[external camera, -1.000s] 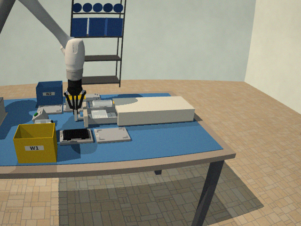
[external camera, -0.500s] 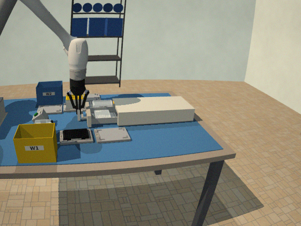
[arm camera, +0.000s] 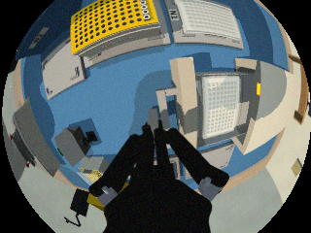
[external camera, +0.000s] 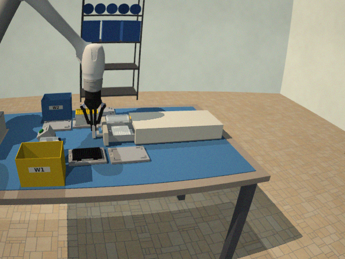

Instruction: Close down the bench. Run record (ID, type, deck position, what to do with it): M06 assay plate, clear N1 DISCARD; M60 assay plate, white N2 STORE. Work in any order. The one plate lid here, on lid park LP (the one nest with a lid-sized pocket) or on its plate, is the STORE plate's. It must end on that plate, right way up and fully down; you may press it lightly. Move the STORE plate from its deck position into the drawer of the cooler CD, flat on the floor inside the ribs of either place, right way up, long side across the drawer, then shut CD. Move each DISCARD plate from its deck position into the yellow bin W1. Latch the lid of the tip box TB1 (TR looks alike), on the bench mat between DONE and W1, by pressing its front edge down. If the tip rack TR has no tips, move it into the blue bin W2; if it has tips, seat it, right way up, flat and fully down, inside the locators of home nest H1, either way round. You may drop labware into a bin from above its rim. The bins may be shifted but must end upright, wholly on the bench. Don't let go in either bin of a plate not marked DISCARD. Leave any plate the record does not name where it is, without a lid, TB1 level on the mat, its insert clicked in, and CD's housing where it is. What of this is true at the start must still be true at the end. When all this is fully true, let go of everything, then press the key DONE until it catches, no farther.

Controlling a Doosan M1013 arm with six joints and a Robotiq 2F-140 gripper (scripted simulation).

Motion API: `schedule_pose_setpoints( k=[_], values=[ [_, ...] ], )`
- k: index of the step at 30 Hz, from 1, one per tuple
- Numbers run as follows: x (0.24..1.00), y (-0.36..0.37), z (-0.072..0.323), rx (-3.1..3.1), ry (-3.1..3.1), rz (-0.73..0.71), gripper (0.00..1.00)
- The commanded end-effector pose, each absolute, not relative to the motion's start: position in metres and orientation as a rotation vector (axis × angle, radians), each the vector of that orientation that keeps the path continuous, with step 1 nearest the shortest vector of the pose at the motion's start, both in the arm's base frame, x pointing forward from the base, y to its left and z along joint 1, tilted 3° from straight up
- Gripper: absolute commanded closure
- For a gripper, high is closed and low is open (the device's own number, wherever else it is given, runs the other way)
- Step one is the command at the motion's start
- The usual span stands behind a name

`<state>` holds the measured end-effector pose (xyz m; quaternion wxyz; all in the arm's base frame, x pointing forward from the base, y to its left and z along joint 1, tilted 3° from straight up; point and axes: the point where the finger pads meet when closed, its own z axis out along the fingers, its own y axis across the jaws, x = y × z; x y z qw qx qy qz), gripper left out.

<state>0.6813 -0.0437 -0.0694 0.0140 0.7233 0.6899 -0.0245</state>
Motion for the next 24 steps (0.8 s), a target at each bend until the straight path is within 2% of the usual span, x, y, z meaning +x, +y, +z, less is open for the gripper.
schedule_pose_setpoints(
  k=[1,24],
  values=[
    [0.684,-0.044,-0.069,2.252,2.148,-0.076,1.00],
    [0.711,-0.045,-0.070,2.252,2.148,-0.076,1.00]
  ],
)
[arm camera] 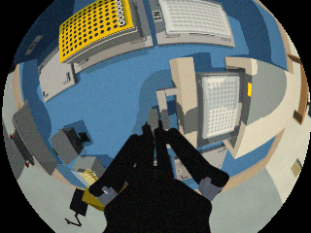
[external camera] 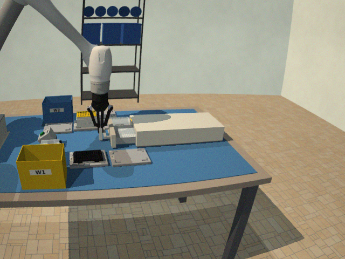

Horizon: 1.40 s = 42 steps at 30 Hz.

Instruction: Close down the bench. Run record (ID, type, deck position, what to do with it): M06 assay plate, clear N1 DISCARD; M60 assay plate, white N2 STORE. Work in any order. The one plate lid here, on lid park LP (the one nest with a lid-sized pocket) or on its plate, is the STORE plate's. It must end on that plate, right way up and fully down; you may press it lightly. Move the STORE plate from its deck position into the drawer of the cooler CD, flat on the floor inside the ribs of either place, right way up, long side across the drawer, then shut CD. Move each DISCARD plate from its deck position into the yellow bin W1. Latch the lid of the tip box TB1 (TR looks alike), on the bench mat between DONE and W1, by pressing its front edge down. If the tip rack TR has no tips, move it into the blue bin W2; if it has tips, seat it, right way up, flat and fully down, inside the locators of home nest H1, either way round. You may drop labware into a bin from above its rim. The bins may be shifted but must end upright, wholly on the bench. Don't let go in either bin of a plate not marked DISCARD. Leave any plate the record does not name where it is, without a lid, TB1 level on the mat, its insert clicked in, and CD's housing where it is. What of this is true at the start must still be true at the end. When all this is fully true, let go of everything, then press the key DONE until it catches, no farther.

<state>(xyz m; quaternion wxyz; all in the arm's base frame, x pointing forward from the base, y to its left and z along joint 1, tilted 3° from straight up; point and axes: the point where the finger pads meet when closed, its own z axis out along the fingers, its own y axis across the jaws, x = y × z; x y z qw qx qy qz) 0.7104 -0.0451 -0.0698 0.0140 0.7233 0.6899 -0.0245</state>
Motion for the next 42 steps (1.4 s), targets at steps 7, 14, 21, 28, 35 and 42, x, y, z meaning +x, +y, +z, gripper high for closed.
schedule_pose_setpoints(
  k=[7,14,21,28,35,42],
  values=[
    [0.719,-0.045,-0.070,2.252,2.148,-0.076,1.00],
    [0.728,-0.046,-0.070,2.252,2.148,-0.076,1.00],
    [0.735,-0.046,-0.070,2.252,2.148,-0.076,1.00],
    [0.744,-0.047,-0.070,2.252,2.148,-0.076,1.00],
    [0.751,-0.047,-0.070,2.252,2.148,-0.076,1.00],
    [0.760,-0.047,-0.070,2.252,2.148,-0.076,1.00]
  ],
)
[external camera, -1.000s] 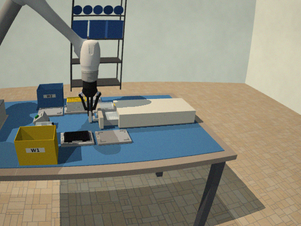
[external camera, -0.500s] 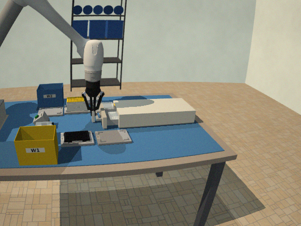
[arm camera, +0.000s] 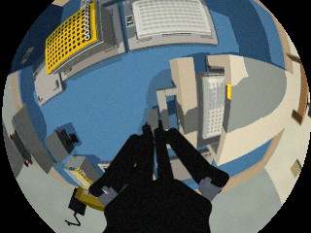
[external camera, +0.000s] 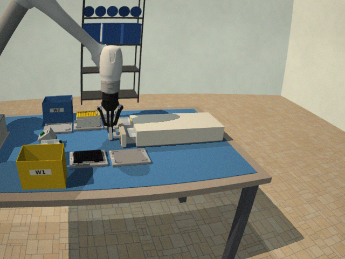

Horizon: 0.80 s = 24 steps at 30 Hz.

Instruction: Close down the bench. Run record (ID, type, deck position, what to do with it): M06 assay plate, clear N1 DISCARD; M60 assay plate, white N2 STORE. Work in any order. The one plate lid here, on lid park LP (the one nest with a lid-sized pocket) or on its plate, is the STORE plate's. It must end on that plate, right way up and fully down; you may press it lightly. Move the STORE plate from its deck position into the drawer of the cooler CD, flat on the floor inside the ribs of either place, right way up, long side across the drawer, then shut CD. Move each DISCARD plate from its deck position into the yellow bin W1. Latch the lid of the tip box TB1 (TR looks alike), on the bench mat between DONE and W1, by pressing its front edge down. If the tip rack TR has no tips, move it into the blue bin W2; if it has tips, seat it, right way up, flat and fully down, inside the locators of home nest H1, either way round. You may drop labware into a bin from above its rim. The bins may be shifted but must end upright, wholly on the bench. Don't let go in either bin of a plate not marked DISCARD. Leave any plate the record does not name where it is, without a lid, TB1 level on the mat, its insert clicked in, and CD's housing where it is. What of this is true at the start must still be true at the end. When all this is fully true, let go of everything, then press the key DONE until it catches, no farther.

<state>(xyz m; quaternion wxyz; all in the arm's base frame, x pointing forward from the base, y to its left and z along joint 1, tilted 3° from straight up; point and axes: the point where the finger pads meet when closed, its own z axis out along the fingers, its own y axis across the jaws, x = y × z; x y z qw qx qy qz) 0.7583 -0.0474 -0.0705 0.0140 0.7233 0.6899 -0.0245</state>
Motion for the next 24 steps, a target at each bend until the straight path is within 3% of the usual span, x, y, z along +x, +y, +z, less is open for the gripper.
schedule_pose_setpoints(
  k=[1,24],
  values=[
    [0.761,-0.047,-0.070,2.252,2.148,-0.076,1.00],
    [0.789,-0.049,-0.071,2.252,2.148,-0.076,1.00]
  ],
)
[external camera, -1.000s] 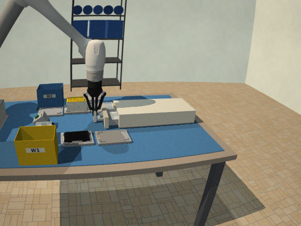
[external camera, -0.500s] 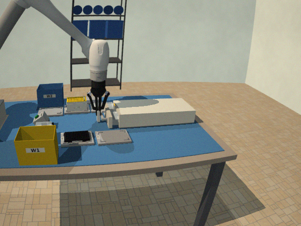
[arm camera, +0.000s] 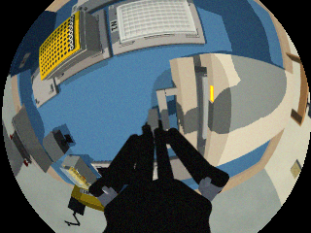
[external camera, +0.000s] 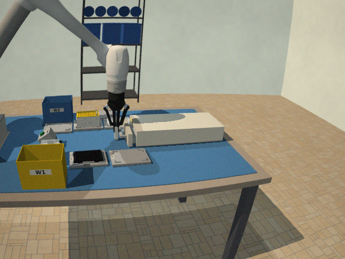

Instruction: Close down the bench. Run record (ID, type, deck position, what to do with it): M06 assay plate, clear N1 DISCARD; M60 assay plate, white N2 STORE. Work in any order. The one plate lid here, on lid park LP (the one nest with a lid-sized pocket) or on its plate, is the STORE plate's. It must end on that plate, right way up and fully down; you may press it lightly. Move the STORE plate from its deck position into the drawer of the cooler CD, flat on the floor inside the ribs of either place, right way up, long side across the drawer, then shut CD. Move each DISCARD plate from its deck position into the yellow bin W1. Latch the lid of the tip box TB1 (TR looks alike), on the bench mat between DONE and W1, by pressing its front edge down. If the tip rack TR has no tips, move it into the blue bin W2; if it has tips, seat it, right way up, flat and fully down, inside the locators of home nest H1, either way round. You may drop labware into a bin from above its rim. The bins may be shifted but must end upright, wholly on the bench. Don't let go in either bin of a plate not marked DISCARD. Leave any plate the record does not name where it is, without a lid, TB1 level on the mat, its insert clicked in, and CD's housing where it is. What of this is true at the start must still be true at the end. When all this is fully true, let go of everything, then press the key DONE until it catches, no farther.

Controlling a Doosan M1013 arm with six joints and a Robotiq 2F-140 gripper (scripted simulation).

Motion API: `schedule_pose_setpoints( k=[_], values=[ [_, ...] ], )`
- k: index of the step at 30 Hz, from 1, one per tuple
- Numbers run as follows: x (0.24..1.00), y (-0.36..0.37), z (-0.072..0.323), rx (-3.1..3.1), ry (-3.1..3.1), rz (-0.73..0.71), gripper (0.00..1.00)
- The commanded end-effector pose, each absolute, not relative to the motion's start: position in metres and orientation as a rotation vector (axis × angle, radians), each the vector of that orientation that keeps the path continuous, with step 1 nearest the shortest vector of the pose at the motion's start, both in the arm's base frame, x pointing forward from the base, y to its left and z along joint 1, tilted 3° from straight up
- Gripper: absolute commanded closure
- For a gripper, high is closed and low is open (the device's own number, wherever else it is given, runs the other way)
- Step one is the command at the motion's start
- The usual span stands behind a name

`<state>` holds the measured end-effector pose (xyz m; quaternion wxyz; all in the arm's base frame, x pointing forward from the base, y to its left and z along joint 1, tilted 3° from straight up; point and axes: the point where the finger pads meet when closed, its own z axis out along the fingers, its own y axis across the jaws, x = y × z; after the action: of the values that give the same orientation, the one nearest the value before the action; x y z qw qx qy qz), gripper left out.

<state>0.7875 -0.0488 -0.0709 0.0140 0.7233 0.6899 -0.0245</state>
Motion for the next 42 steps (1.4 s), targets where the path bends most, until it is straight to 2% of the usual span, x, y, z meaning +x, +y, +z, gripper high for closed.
schedule_pose_setpoints(
  k=[1,42],
  values=[
    [0.790,-0.049,-0.071,2.252,2.148,-0.076,1.00],
    [0.808,-0.050,-0.071,2.252,2.148,-0.076,1.00]
  ],
)
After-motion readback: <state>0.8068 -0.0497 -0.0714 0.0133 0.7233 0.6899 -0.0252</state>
